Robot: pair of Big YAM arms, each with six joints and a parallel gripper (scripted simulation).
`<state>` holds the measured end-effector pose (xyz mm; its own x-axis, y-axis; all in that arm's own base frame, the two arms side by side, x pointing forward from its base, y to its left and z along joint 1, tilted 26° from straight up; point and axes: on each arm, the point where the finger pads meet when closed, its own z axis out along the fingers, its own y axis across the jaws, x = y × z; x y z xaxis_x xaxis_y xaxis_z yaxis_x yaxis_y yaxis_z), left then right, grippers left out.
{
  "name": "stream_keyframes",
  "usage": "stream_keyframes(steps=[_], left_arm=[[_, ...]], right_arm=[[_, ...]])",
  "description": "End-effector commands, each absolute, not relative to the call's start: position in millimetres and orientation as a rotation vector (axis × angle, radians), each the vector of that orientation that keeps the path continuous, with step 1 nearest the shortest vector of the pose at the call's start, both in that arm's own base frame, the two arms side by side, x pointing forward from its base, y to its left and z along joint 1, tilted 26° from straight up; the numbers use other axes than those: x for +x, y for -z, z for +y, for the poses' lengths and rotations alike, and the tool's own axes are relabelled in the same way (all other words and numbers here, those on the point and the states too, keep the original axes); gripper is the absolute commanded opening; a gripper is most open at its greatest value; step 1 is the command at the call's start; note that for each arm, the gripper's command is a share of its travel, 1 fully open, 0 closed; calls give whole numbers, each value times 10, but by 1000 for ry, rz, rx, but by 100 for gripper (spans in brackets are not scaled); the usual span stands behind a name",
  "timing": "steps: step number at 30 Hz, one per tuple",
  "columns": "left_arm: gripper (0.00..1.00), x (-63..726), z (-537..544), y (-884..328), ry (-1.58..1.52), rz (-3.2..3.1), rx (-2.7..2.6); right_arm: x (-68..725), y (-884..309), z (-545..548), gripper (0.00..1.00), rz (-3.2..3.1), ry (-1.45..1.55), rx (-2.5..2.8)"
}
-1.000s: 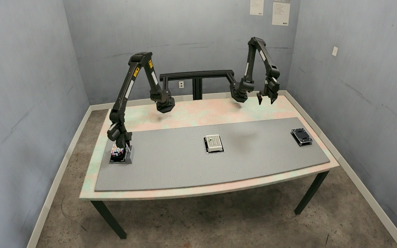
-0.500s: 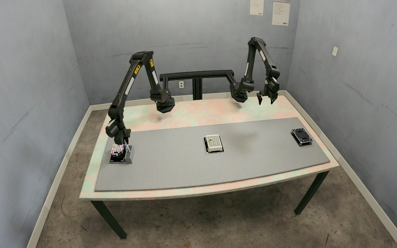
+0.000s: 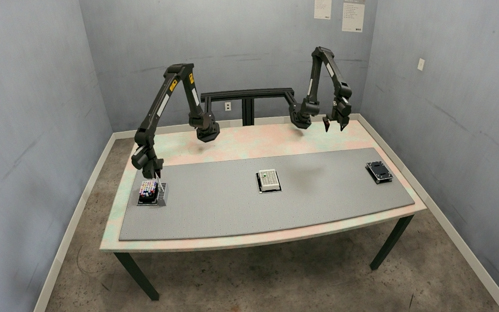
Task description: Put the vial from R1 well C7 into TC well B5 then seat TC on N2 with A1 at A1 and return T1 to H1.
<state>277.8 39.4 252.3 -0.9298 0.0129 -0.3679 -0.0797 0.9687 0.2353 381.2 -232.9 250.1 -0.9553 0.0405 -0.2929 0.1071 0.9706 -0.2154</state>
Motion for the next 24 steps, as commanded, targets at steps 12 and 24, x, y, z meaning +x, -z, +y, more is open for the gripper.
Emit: stream_keyframes(steps=[12, 24], left_arm=[[100, 2823, 396, -2681, -344, 2707, -35], [100, 2823, 396, -2681, -344, 2707, -35]], right_arm=[[3808, -3088, -2262, 24, 2756, 373, 109], [3684, -2877, -2096, 24, 2701, 361, 16]])
